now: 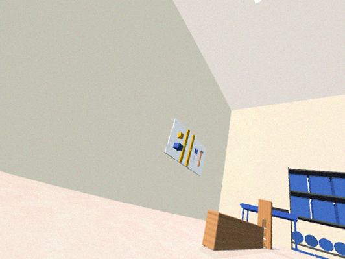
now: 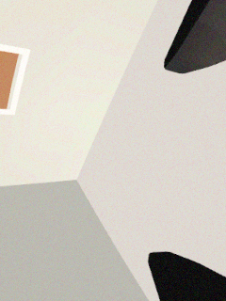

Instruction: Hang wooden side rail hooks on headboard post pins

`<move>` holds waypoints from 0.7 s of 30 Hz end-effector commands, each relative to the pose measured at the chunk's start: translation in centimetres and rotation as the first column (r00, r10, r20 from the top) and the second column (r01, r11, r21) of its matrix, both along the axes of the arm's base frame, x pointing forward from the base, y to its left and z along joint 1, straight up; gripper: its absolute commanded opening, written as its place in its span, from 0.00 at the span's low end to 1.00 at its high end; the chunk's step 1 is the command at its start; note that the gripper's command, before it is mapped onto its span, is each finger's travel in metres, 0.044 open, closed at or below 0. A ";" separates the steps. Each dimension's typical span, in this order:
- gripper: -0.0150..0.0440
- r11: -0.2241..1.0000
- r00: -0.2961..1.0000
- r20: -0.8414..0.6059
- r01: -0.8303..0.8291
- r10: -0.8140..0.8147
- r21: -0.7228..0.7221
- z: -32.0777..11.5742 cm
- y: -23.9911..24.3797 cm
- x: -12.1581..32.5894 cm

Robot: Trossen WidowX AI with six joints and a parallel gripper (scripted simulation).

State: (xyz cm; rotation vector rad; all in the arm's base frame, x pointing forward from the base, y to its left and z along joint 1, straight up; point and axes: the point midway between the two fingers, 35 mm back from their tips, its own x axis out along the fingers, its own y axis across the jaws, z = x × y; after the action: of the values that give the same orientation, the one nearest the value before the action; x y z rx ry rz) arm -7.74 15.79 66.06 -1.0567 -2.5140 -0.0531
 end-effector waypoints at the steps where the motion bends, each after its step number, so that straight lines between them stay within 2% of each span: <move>1: 0.98 1.000 1.000 -0.005 0.000 0.000 0.003 0.1 -0.2 0.0; 3: 1.00 1.000 0.999 -0.045 0.004 -0.002 0.031 0.7 -1.7 -0.2; 7: 1.00 0.954 0.997 0.052 0.034 -0.052 0.297 2.1 -6.1 -1.5; 11: 1.00 0.850 0.987 0.102 0.055 -0.126 0.524 2.9 -10.5 -2.2; 21: 1.00 0.551 0.964 0.066 0.090 -0.257 0.829 3.1 -18.8 -2.4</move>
State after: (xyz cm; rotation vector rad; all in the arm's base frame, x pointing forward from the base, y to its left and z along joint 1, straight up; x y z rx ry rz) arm -10.33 0.01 69.06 -0.9099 -2.1786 -1.1505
